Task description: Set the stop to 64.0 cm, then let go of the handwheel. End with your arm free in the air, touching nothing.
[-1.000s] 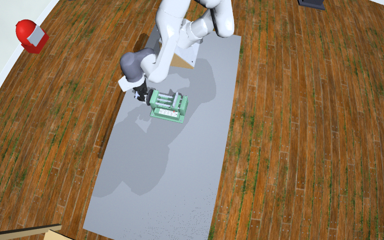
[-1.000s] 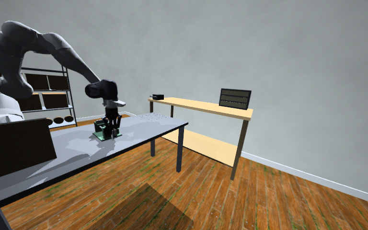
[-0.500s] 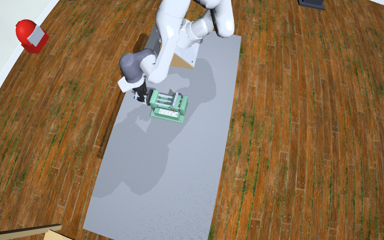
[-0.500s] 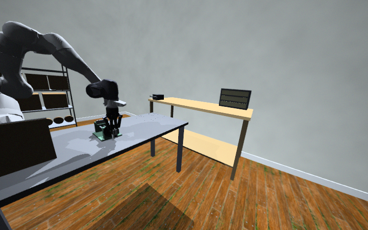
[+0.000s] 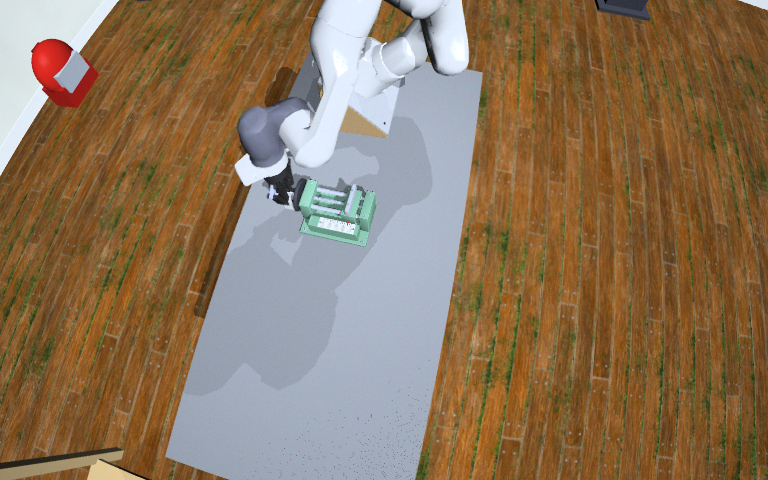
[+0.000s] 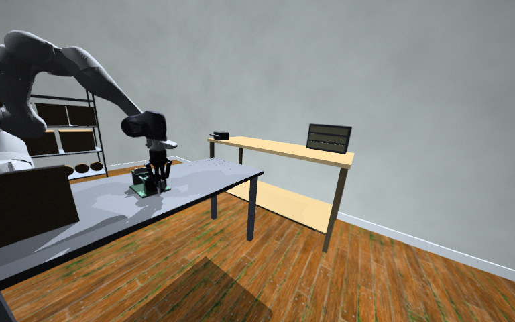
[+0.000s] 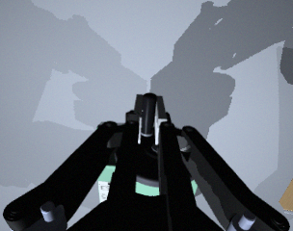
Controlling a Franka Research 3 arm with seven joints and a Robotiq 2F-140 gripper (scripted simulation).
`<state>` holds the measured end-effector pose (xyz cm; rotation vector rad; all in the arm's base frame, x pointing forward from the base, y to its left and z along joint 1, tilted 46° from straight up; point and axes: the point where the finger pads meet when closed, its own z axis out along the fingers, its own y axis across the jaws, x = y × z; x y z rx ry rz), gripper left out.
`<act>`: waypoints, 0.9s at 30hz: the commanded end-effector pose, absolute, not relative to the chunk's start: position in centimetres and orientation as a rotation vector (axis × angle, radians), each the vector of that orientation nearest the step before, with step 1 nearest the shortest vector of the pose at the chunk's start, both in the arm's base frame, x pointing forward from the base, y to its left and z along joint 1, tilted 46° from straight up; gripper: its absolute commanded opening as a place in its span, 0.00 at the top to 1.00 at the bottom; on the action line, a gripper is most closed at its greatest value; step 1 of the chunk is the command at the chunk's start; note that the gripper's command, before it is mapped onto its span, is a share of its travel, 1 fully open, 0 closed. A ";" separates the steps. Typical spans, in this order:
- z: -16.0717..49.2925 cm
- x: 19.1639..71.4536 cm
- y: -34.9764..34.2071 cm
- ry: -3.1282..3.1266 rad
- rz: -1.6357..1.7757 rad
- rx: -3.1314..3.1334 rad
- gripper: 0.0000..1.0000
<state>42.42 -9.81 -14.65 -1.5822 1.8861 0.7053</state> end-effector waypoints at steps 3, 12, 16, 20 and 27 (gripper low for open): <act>-14.5 43.0 -10.2 1.892 0.694 -1.578 0.96; -14.5 43.1 -10.3 1.892 0.694 -1.578 0.96; -14.4 43.2 -10.4 1.892 0.694 -1.578 0.96; -14.4 43.3 -10.4 1.892 0.694 -1.578 0.96; -14.3 43.3 -10.5 1.892 0.694 -1.578 0.96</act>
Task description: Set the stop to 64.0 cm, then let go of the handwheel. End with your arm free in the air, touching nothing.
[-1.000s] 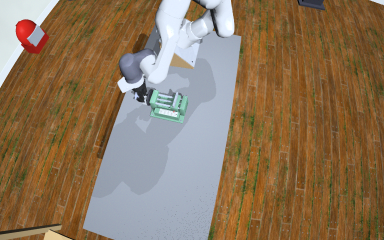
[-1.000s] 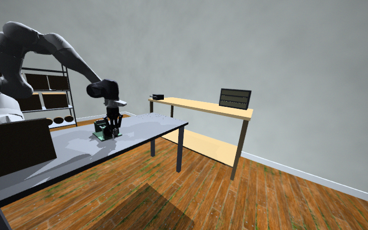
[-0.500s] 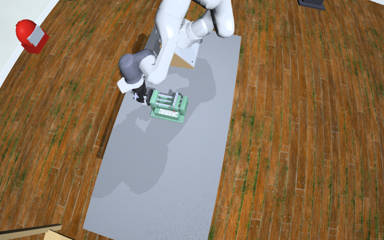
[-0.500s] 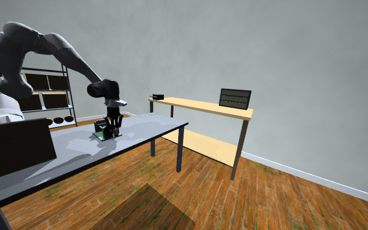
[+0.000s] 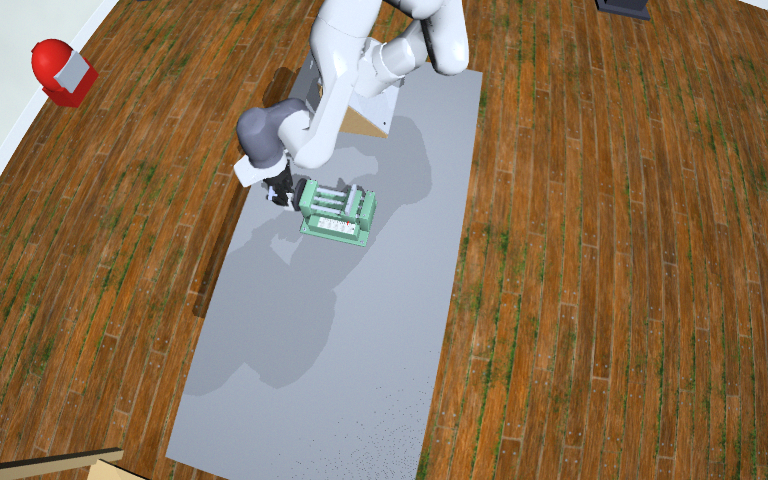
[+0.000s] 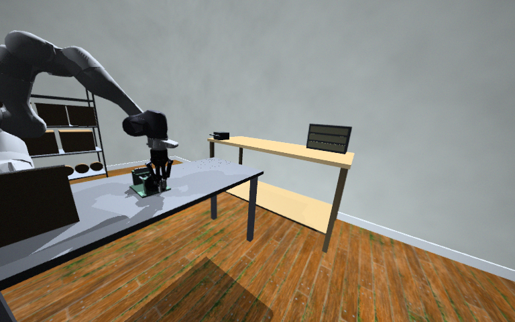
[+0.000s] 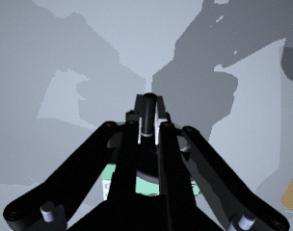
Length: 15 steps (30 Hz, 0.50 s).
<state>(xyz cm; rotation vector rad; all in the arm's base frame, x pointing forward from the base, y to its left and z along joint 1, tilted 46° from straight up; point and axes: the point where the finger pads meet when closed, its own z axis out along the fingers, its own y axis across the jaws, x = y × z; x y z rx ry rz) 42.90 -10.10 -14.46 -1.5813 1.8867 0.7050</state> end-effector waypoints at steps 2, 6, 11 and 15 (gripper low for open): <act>-14.3 43.4 -10.5 1.892 0.694 -1.578 0.96; -14.3 43.4 -10.6 1.892 0.694 -1.578 0.96; -14.2 43.4 -10.6 1.892 0.694 -1.578 0.96; -14.2 43.5 -10.6 1.892 0.694 -1.578 0.96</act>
